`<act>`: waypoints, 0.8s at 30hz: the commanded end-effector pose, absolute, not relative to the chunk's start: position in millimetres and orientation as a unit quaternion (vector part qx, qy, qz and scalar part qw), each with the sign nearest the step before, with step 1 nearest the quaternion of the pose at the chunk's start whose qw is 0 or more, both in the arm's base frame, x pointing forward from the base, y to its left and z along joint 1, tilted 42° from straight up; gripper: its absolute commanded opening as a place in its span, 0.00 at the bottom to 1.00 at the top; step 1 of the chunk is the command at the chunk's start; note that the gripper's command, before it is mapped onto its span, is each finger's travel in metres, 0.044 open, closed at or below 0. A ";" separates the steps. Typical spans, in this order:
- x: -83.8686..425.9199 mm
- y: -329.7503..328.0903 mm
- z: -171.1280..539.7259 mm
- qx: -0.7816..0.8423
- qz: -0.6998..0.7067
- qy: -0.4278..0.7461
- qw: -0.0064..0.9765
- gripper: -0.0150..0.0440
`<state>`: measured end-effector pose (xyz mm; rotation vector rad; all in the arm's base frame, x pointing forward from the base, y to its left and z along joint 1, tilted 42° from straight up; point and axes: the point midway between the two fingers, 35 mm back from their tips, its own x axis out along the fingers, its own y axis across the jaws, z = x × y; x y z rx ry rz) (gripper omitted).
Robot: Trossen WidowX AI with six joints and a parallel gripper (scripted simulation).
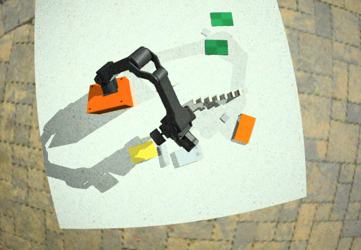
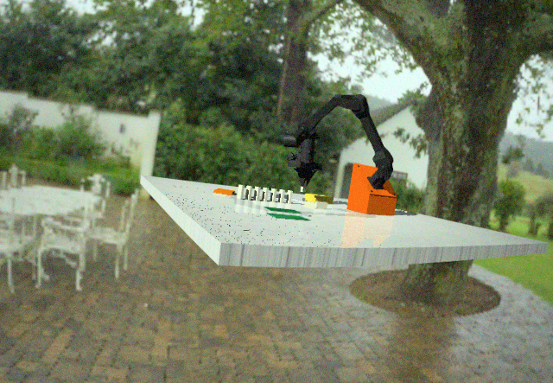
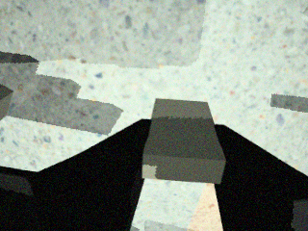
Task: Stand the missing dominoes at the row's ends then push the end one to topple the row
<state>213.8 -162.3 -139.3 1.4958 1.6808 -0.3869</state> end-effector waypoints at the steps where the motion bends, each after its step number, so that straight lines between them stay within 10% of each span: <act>1: 210.1 -207.9 -93.7 0.593 -0.162 0.659 0.433 0.44; 24: 285.1 -164.5 -15.4 0.303 0.190 0.649 0.672 0.44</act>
